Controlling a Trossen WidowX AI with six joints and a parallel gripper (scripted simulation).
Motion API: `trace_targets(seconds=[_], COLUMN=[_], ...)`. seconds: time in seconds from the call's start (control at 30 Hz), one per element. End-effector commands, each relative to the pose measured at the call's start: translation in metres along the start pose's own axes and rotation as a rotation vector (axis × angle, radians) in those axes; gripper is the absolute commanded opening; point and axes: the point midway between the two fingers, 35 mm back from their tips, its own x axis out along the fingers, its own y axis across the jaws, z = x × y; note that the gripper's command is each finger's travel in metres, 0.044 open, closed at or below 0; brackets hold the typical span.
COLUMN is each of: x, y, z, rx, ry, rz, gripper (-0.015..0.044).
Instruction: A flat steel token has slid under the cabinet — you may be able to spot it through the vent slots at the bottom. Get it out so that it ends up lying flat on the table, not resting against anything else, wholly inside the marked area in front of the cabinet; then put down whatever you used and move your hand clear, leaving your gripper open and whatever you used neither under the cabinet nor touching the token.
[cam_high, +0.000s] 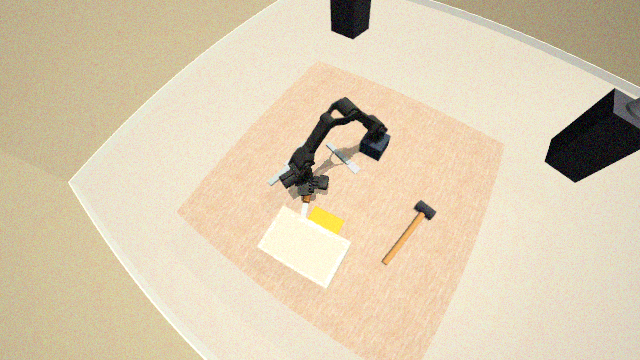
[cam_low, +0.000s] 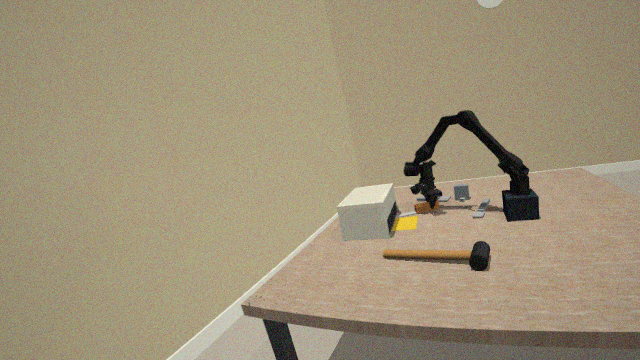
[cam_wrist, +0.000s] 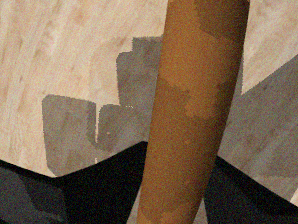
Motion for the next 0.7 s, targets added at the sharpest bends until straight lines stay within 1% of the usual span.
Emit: trace_targets(seconds=[0.0,0.67], x=[0.0000,0.0019], y=[0.0000,0.0085], z=[0.0073,0.0137], rx=[0.000,0.000], ry=[-0.002,-0.002], rz=[-0.003,-0.002], gripper=[0.0000,0.0000])
